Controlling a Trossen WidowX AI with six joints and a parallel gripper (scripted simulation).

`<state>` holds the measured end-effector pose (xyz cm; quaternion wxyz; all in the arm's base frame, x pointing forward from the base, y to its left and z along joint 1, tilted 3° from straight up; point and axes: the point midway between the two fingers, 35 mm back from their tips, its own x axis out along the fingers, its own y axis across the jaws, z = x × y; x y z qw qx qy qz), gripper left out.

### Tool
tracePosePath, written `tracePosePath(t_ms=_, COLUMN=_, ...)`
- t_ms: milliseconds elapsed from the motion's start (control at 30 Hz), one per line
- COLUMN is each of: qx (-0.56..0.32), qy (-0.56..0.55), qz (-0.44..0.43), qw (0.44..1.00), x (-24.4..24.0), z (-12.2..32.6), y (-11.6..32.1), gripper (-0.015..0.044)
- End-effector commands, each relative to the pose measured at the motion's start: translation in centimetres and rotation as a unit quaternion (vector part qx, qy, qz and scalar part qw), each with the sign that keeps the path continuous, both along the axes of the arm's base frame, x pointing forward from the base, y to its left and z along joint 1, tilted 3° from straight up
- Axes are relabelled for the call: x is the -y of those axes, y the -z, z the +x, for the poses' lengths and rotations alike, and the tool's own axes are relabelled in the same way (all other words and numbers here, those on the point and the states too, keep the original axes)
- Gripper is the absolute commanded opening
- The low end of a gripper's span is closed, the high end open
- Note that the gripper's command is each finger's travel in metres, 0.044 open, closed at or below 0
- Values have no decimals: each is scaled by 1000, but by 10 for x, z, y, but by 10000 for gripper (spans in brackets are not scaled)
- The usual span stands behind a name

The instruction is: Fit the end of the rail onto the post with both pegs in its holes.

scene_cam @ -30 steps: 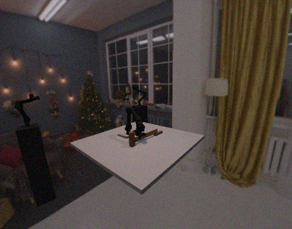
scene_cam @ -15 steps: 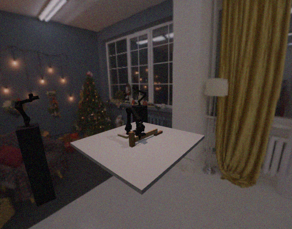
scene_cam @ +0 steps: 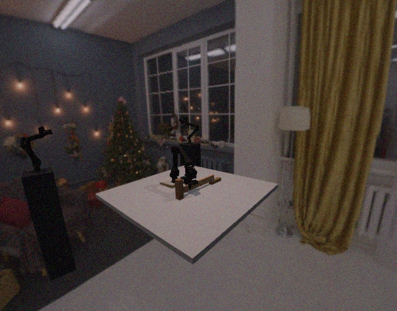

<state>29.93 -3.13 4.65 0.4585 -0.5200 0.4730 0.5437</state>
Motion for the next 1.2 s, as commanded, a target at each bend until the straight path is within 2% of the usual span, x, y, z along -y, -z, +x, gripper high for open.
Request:
tracePosePath(t_ms=0, qx=7, qy=0, qz=-5, qw=1000, x=3, z=4, y=-3, gripper=0)
tracePosePath(t_ms=1167, qx=7, qy=0, qz=-5, qw=1000, x=5, z=3, y=2, gripper=0)
